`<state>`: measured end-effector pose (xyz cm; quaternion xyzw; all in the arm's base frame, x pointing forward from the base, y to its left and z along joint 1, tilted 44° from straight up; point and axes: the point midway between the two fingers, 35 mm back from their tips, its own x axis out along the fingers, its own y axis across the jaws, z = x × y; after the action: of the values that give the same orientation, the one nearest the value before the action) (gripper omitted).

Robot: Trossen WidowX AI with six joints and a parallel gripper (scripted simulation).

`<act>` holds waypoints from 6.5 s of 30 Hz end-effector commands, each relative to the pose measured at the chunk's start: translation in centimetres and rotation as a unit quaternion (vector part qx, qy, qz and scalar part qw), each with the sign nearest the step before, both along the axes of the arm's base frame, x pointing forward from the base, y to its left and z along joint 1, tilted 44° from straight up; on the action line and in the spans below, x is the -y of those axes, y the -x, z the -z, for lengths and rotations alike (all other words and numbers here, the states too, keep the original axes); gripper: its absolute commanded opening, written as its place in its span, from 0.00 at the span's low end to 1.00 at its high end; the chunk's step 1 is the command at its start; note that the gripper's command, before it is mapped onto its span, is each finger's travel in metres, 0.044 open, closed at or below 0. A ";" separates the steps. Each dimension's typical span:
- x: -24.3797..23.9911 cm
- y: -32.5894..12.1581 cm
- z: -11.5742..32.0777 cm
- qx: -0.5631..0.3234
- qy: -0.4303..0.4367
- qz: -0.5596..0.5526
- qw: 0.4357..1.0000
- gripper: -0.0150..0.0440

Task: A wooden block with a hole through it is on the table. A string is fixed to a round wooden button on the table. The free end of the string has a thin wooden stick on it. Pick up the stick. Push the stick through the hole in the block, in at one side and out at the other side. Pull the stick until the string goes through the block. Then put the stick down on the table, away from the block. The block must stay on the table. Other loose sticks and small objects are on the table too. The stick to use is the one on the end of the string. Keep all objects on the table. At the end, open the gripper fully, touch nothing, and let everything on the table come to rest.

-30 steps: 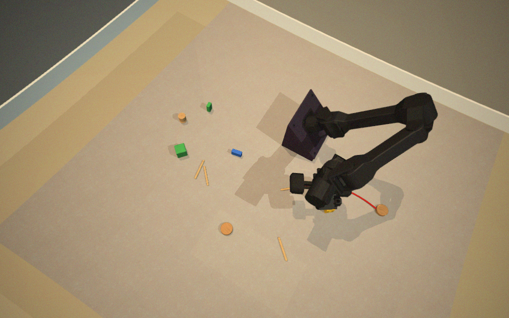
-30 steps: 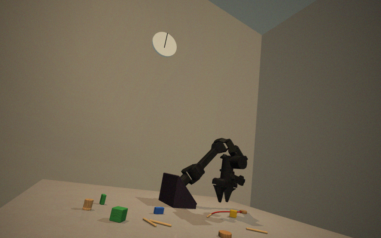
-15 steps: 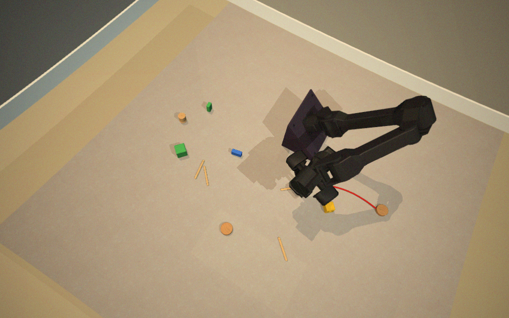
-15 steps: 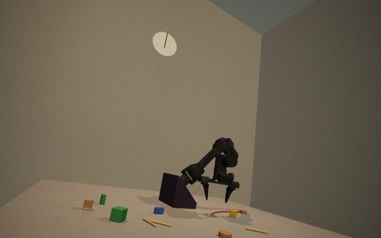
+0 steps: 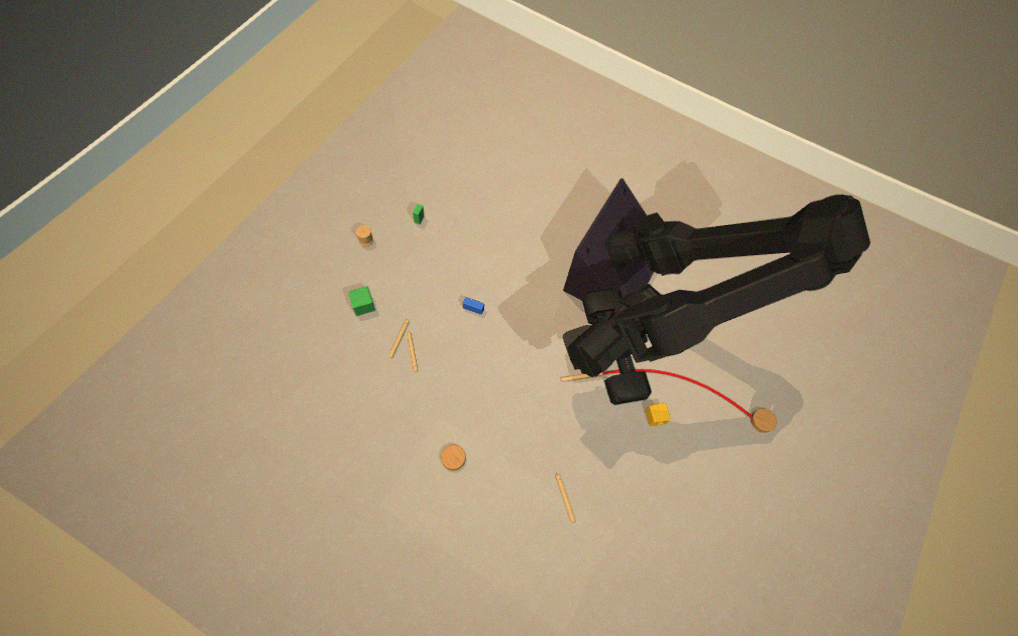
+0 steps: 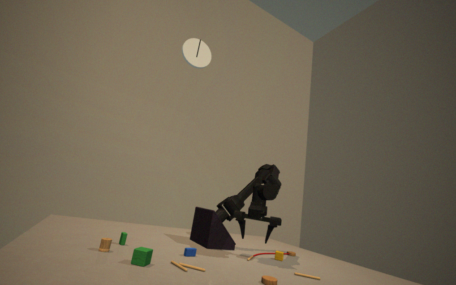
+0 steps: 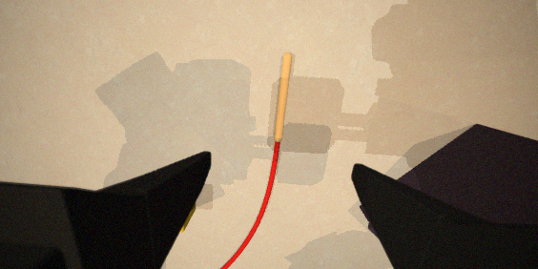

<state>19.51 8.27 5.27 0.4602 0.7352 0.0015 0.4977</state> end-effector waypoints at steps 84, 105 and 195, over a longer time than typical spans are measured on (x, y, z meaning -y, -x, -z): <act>-3.8 0.5 4.1 -0.004 0.000 0.005 1.000 0.25; -2.0 0.1 2.3 -0.004 0.003 0.005 1.000 0.25; -4.6 4.2 -4.2 0.284 -0.028 -0.308 0.907 0.25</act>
<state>15.73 12.57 9.23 0.2232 0.6756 0.2853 0.6421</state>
